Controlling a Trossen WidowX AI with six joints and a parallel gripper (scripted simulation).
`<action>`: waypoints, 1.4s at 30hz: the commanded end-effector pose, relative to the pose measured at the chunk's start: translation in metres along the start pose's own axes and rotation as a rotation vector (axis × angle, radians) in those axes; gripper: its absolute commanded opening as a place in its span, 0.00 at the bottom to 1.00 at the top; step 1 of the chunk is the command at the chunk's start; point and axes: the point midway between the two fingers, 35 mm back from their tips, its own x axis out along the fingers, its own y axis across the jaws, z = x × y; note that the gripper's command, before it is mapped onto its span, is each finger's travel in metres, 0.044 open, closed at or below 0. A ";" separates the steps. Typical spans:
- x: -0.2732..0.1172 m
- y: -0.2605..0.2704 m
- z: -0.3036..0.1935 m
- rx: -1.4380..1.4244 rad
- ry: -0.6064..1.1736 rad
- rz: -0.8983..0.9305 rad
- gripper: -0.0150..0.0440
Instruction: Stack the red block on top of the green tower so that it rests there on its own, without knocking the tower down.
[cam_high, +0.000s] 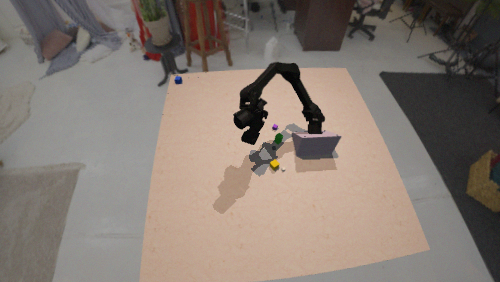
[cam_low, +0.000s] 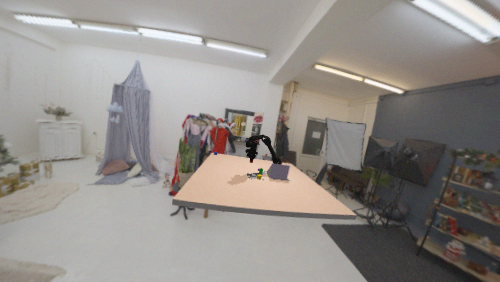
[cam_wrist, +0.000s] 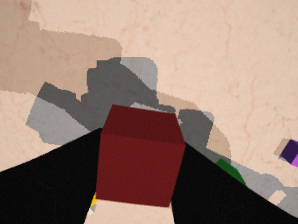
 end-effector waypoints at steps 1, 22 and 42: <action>-0.001 -0.014 -0.013 -0.004 0.011 -0.007 0.25; 0.000 -0.083 -0.072 -0.008 0.013 -0.011 0.25; 0.034 -0.108 -0.099 -0.008 0.013 -0.014 0.25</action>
